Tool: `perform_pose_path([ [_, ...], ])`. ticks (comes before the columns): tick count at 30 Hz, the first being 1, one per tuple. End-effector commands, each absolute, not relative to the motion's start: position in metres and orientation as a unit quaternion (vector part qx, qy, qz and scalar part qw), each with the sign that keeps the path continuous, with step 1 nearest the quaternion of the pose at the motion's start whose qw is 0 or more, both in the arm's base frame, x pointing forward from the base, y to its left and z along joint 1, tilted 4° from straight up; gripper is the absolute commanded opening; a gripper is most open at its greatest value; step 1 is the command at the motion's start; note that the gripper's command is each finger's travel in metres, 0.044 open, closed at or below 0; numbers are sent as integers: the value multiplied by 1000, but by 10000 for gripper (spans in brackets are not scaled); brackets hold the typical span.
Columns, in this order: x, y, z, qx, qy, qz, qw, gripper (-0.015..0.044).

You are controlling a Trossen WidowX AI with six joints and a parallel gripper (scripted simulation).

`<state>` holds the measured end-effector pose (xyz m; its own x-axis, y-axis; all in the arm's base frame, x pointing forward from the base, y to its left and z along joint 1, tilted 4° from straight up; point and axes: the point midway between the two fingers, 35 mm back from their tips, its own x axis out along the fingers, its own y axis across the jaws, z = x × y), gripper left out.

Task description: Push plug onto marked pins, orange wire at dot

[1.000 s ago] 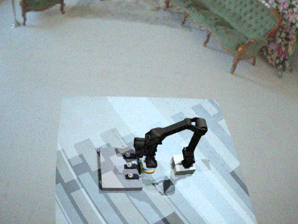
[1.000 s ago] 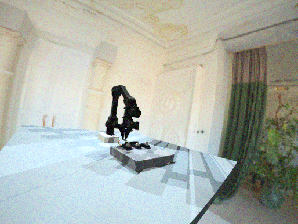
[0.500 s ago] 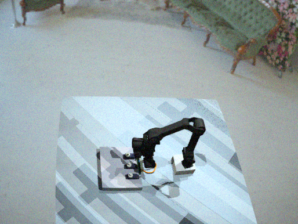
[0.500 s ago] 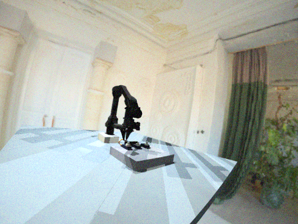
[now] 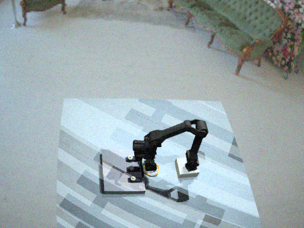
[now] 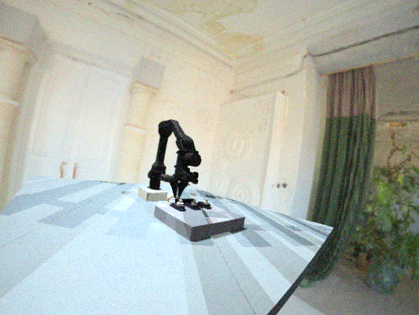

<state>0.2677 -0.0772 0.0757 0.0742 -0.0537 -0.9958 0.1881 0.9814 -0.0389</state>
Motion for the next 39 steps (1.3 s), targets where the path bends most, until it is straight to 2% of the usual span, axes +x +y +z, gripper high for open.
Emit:
perform_pose_path([
  [1,272,-78,77,53,673,-83,733,0],
  [10,278,-79,77,53,673,-83,733,0],
  [19,272,-78,74,53,673,-83,733,236],
  [27,267,-75,132,53,673,-83,733,440],
  [39,267,-75,132,53,673,-83,733,440],
])
